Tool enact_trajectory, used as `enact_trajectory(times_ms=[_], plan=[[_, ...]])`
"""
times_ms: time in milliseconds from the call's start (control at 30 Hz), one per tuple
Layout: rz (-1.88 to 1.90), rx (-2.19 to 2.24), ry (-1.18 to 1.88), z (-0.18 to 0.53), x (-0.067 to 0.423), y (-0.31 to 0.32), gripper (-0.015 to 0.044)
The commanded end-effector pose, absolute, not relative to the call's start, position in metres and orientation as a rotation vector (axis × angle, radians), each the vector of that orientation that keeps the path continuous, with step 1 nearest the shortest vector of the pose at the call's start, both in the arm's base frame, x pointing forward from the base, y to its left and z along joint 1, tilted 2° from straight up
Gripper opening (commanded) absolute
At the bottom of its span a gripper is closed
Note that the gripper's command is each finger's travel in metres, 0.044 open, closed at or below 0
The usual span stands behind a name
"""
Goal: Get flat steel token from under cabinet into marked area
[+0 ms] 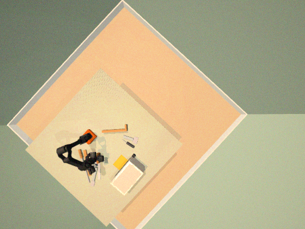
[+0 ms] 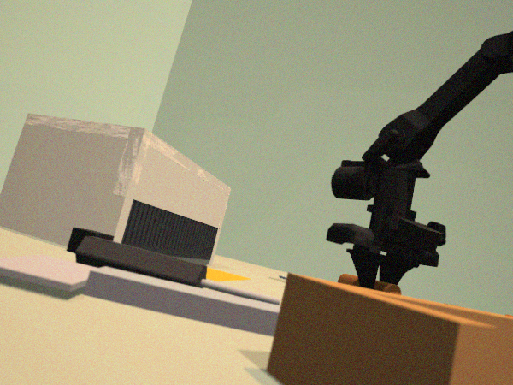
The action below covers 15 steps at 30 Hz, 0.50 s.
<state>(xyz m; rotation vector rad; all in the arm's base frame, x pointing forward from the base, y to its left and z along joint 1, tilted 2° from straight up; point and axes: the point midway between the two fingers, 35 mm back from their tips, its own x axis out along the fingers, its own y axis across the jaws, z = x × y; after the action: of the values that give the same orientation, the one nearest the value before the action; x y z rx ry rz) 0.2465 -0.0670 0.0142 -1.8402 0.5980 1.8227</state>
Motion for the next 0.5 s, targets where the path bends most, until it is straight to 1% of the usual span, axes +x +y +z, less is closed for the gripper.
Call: enact_trajectory(times_ms=[0,467], plan=[[1.794,-1.815,0.642,0.0149,0.2469,-0.0688,0.0000],[1.722,-1.741,0.727,0.0150,0.2469,-0.0689,0.0000]])
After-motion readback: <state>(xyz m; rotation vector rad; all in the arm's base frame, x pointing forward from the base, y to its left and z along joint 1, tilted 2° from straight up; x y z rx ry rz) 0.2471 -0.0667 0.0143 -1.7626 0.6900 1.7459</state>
